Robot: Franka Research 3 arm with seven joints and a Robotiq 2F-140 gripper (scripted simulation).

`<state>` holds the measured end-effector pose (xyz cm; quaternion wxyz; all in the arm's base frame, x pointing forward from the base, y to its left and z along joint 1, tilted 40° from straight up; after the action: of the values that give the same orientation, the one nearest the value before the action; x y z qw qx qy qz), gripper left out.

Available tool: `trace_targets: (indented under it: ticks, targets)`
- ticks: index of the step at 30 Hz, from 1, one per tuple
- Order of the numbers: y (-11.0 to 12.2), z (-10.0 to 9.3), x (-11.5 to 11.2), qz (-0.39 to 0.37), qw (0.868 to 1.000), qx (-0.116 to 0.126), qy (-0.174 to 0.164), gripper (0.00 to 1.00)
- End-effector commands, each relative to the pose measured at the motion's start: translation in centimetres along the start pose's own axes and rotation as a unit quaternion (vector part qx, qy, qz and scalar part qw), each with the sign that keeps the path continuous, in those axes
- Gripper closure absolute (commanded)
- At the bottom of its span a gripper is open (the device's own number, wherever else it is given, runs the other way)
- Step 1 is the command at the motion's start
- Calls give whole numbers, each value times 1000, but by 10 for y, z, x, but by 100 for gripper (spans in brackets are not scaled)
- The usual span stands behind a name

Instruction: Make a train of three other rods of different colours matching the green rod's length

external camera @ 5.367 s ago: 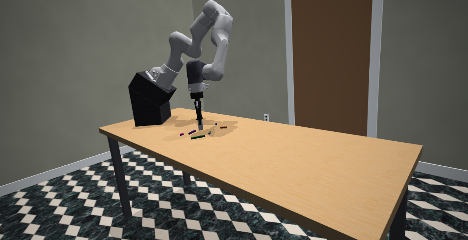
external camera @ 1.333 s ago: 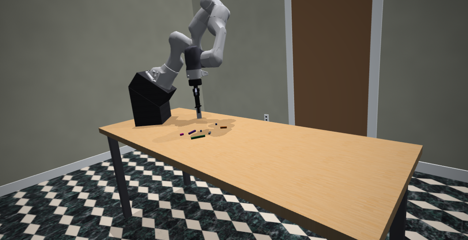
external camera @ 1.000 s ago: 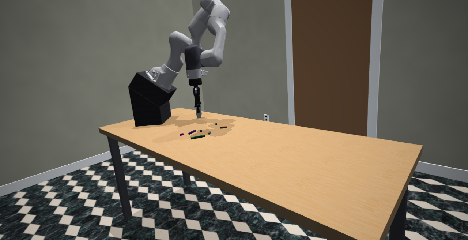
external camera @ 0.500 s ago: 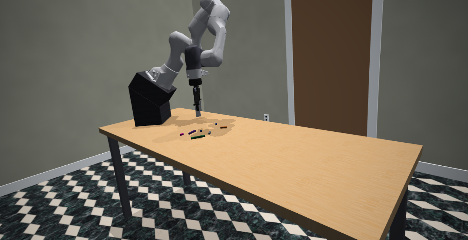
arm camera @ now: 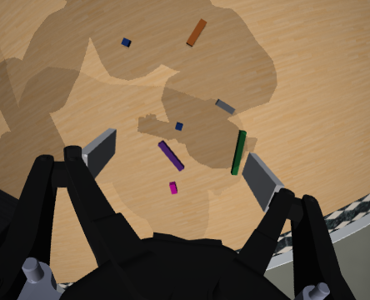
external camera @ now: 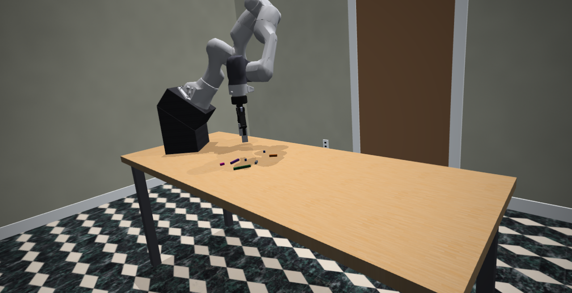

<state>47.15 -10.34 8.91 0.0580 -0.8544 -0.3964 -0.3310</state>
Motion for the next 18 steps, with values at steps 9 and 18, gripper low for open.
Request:
trace_targets:
  ticks: [9,18]
  targets:
    - [3,2,2,-145,989,-3,4,0]
    - [4,2,3,-199,980,-4,4,0]
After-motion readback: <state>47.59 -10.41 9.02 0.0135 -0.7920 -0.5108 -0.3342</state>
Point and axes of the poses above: the point where the finger pads meet when closed, its own z axis out along the fingers, its own y axis across the jaws, x = y × z, the point moved 1 cm from there along -z, back along the fingers, and after that the axes turned 1 degree about -z, right-handed, at the moved point
